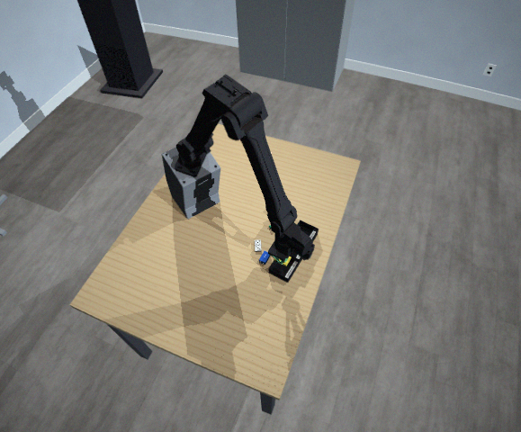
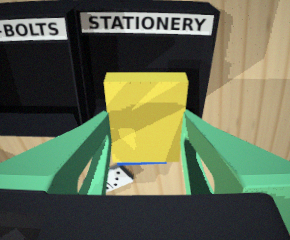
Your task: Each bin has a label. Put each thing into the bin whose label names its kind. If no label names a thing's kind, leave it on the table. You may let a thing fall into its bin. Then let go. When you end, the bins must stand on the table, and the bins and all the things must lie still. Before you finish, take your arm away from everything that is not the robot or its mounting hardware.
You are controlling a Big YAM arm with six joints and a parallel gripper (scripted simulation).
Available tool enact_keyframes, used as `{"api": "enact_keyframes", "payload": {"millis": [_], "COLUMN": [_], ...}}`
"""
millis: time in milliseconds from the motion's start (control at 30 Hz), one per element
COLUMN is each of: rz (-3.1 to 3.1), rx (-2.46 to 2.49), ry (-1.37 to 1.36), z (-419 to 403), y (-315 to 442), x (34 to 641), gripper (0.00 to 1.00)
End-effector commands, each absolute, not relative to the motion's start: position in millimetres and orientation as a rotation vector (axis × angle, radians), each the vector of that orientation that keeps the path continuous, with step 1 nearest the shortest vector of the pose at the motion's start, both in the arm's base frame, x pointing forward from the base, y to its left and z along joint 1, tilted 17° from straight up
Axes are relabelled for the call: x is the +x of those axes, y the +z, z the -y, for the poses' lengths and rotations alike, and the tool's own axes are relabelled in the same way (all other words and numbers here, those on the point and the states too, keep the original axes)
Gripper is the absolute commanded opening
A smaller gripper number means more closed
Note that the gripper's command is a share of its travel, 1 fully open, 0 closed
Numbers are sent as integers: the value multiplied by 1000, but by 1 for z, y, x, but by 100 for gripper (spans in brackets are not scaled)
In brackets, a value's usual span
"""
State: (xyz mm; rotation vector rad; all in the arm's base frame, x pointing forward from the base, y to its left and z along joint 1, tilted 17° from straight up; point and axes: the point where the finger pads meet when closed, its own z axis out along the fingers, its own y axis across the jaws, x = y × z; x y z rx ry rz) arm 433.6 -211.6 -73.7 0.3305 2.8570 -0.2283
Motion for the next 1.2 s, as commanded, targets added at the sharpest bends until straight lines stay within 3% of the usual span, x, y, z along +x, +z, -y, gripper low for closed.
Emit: {"api": "enact_keyframes", "payload": {"millis": [0,1167], "rz": [-2852,-2831], "rx": [383,356], "ry": [-220,-233], "z": [215,227], "y": [-78,-107], "x": [433,450], "gripper": [34,34]}}
